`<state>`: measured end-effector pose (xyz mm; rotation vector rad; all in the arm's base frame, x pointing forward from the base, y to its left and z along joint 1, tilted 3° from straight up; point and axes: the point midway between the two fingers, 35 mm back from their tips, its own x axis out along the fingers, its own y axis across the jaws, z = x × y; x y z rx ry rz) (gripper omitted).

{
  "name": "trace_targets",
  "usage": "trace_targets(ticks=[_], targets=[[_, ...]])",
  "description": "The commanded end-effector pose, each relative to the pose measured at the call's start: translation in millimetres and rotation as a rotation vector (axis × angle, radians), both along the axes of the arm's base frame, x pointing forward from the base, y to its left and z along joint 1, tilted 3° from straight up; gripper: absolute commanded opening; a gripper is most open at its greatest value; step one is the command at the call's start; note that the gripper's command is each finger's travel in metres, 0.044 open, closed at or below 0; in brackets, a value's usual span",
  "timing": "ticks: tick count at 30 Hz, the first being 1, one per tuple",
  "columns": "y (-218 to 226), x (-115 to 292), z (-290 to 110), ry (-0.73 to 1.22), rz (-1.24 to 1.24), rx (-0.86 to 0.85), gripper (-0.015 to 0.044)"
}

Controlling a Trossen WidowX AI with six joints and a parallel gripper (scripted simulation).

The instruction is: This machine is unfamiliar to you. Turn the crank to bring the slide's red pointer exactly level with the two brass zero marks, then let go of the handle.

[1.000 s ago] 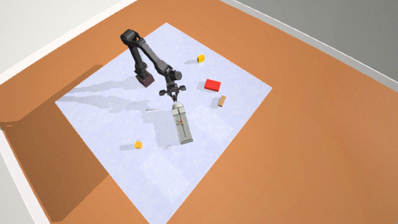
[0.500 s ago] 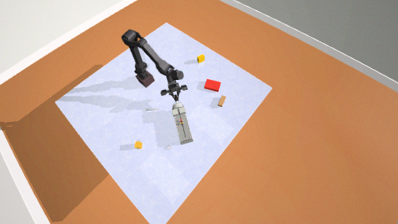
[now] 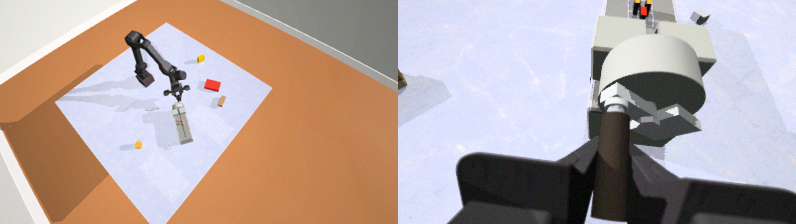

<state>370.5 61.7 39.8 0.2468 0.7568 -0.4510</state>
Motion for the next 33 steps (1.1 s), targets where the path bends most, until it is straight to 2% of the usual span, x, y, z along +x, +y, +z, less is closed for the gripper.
trace_targets(ticks=[1, 33], targets=[[5.6, 3.0, -7.4, 0.000, 0.004, 0.008, 0.0000], [-3.9, -2.4, -46.1, 0.001, 0.003, 0.008, 0.0000]])
